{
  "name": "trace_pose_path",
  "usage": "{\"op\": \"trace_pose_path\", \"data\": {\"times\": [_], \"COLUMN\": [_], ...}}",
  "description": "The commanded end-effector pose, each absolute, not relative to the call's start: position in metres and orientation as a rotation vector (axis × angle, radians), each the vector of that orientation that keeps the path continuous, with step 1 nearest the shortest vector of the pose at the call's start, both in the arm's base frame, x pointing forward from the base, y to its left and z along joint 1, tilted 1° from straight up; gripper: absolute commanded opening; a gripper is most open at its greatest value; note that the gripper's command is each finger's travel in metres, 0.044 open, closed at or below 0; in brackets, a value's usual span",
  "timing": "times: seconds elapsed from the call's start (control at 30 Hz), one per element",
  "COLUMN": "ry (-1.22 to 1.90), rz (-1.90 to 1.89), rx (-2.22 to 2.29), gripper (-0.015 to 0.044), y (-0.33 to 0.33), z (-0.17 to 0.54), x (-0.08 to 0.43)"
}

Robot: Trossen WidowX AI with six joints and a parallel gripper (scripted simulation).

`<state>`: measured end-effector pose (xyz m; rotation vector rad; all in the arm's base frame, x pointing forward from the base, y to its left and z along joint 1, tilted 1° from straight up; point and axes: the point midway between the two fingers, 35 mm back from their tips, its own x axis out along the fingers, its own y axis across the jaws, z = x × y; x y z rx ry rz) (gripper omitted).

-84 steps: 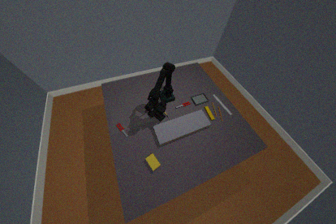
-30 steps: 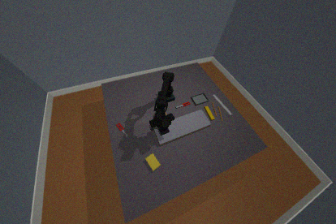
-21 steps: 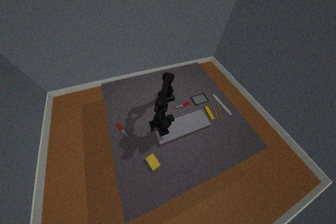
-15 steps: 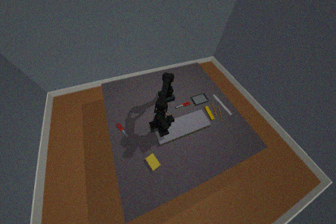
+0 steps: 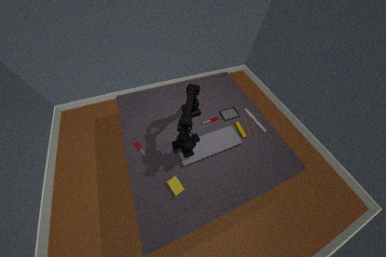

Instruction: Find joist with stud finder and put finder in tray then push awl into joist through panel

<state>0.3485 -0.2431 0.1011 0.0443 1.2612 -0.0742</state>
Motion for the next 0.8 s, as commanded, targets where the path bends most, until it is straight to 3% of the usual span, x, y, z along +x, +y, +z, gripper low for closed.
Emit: {"op": "trace_pose_path", "data": {"times": [0.0, 0.77], "ry": [1.265, 1.265], "rz": [-0.079, -0.079], "rx": [0.045, 0.046], "gripper": [0.0, 0.0], "y": [-0.243, -0.243], "z": [0.093, 0.063], "x": [0.348, 0.348]}}
